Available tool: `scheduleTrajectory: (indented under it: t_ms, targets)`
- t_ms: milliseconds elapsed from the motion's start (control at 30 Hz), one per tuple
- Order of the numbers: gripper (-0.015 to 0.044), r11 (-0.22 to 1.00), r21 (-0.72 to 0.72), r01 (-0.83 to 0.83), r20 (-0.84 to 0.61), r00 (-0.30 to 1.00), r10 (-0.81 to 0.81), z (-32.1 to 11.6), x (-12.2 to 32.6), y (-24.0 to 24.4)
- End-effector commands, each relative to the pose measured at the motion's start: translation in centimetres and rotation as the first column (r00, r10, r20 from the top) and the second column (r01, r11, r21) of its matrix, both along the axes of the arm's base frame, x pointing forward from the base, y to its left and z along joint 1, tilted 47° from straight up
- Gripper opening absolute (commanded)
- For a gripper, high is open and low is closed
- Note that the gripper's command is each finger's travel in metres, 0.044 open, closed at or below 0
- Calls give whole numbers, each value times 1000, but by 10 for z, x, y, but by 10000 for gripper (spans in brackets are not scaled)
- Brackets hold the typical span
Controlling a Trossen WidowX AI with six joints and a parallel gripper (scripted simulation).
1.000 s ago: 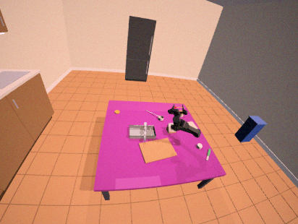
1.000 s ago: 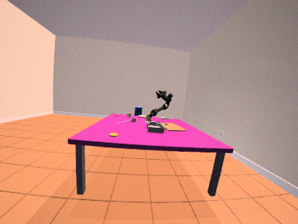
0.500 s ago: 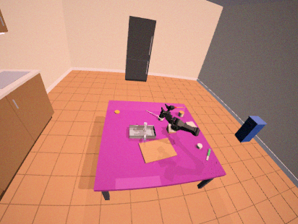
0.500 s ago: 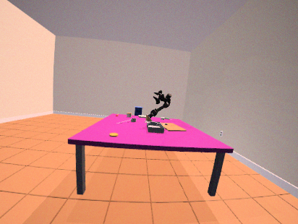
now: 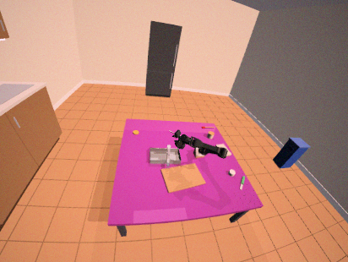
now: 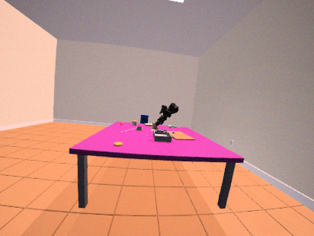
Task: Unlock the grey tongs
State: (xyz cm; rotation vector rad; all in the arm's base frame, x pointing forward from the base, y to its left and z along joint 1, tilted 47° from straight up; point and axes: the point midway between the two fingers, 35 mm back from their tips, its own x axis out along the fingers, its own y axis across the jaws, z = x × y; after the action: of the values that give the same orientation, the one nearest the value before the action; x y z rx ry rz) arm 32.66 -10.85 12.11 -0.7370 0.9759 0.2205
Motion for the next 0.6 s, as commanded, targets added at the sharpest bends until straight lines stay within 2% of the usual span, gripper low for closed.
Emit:
scheduleTrajectory:
  t_ms: [0, 100, 200, 567]
  targets:
    - [260, 848, 214, -485, 96, 874, 476, -36, 20, 72]
    - [260, 697, 276, -661, 219, 750, 624, -43, 22, 103]
    - [260, 572, 295, -766, 330, 643, 691, -45, 20, 124]
    - [260, 563, 295, -772, 339, 635, 694, -45, 20, 125]
